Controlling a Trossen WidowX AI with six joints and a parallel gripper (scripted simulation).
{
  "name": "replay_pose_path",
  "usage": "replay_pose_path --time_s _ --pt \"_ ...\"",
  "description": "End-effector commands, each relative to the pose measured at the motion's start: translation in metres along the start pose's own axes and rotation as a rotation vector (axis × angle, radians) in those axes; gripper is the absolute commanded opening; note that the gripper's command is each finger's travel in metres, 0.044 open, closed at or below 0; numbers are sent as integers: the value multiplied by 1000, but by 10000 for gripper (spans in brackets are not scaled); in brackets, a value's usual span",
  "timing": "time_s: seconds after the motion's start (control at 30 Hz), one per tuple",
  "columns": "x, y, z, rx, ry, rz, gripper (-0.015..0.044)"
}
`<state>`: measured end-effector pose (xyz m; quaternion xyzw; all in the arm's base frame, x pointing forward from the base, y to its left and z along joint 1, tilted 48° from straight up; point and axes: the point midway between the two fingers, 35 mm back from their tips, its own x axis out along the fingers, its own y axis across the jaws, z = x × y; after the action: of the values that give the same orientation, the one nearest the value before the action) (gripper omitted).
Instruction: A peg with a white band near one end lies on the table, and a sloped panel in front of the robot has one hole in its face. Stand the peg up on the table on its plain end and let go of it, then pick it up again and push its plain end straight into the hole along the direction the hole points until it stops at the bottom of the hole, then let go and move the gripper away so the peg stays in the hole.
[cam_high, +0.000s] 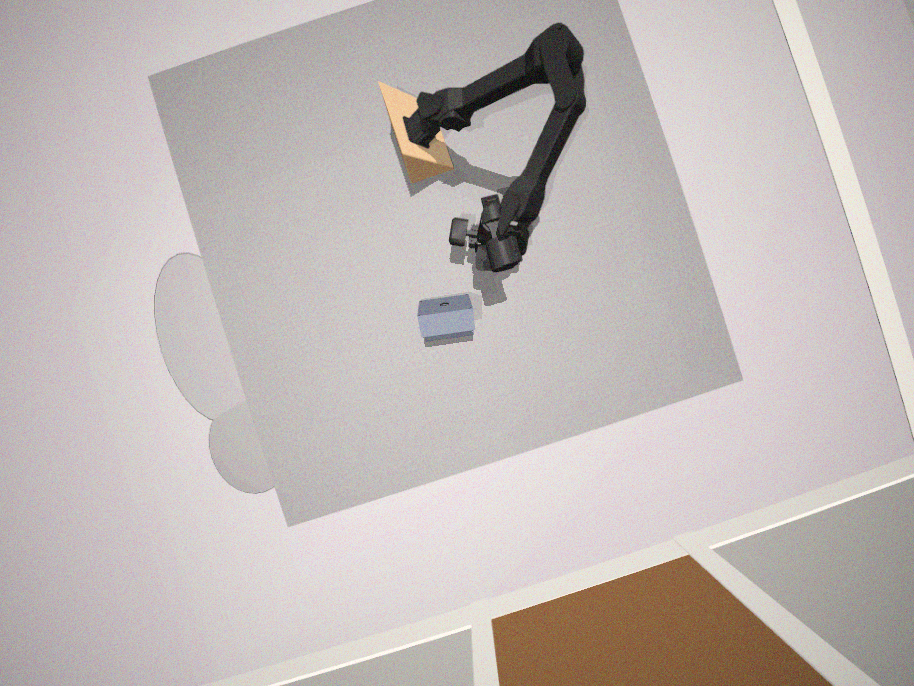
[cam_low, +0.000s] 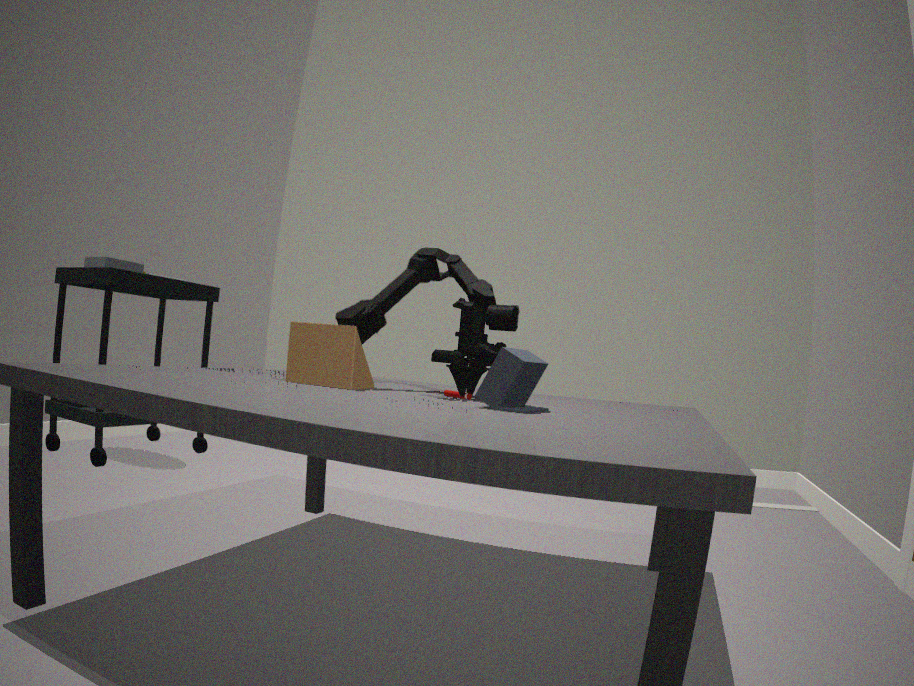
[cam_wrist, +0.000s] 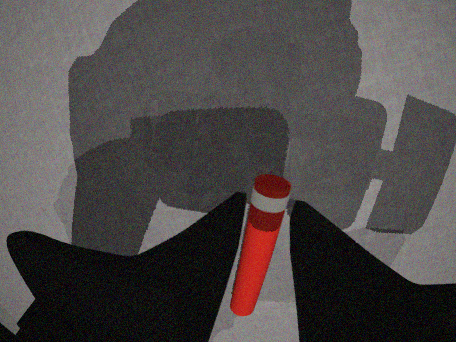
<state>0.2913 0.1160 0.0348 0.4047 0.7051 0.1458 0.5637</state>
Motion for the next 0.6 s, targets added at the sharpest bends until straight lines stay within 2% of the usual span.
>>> replay_pose_path --time_s 0.0,0.13,0.57 --pt "0 0 0 4 2 4 77" --pt "0 0 0 4 2 4 50" --pt "-5 0 -2 2 -68 0 49"
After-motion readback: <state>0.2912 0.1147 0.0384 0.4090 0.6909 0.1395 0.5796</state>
